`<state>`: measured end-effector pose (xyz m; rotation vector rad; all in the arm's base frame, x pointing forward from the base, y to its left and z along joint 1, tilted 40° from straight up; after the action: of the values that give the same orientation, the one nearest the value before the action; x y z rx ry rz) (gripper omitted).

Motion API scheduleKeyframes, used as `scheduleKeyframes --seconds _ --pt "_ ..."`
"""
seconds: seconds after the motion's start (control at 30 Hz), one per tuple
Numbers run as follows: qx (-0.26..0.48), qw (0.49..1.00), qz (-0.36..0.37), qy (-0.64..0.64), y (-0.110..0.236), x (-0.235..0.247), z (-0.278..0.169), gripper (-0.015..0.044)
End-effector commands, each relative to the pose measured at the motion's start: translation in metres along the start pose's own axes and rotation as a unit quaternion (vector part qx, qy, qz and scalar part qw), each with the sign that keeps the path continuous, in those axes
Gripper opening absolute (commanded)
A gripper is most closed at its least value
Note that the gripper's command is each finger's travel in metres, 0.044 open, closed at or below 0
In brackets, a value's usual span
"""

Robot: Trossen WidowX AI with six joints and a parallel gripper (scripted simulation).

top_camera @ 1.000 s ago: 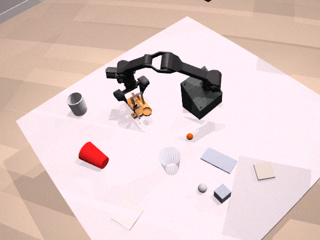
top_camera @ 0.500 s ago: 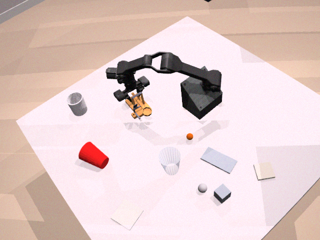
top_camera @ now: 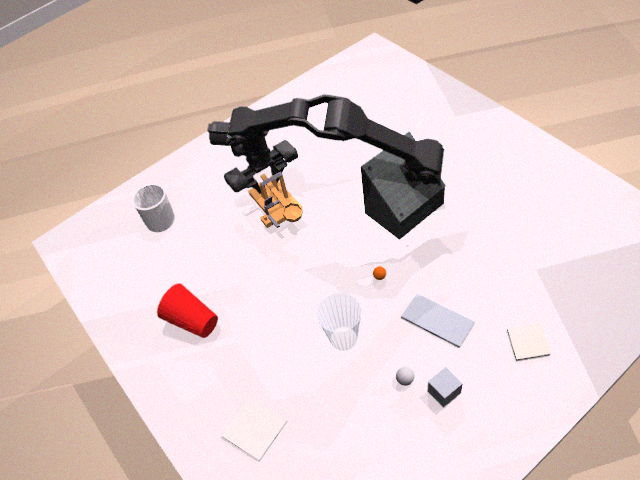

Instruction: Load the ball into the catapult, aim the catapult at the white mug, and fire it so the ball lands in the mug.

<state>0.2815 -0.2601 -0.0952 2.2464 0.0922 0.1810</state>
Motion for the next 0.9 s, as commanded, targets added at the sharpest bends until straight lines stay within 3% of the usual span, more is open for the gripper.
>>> scheduleKeyframes --seconds 0.0,0.43,0.87 --pt "-0.006 1.000 0.003 0.025 0.010 0.001 0.000 0.0000" --pt "-0.006 0.970 0.003 0.242 0.009 0.005 0.001 0.0000" --pt "-0.006 0.894 0.003 0.448 0.008 0.022 -0.001 0.0000"
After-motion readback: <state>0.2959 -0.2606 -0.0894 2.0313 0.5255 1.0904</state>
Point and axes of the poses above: the point midway between the two fingers, 35 mm back from their tips, its own y axis back along the fingers, its own x axis across the jaws, z = x × y, the point moved 10 cm from there along y, back along the fingers, and after that the axes turned 14 degrees about y, right-handed, at the moved point
